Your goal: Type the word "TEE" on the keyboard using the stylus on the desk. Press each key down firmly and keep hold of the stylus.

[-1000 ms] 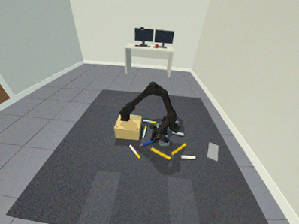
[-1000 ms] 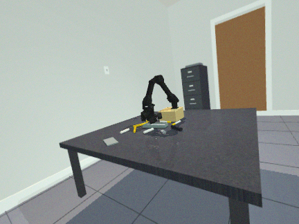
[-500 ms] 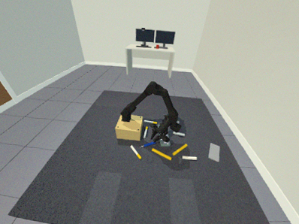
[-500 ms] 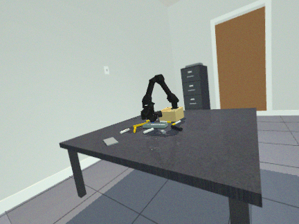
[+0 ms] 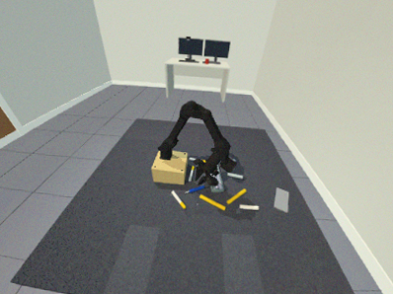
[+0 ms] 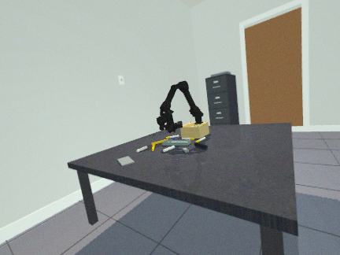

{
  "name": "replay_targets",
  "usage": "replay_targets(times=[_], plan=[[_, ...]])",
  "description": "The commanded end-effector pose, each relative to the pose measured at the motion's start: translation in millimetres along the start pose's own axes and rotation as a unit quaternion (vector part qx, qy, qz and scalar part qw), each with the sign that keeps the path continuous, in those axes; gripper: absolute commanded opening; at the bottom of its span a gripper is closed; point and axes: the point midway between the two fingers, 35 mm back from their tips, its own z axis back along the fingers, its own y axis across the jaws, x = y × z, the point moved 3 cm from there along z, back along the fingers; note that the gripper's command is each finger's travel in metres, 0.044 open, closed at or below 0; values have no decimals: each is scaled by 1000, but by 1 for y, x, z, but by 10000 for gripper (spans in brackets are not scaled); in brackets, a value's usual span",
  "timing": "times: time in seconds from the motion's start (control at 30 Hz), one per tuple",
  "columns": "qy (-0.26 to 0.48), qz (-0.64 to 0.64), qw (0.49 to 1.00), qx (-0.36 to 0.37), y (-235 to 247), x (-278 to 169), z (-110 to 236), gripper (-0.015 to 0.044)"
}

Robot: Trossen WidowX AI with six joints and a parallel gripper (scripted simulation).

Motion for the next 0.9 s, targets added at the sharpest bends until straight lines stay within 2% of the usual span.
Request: replay_targets(times=[0.0, 0.87], plan=[[-28, -21, 999, 14, 0, -14, -7, 150], [-28, -21, 999, 14, 1, -5, -22, 150]])
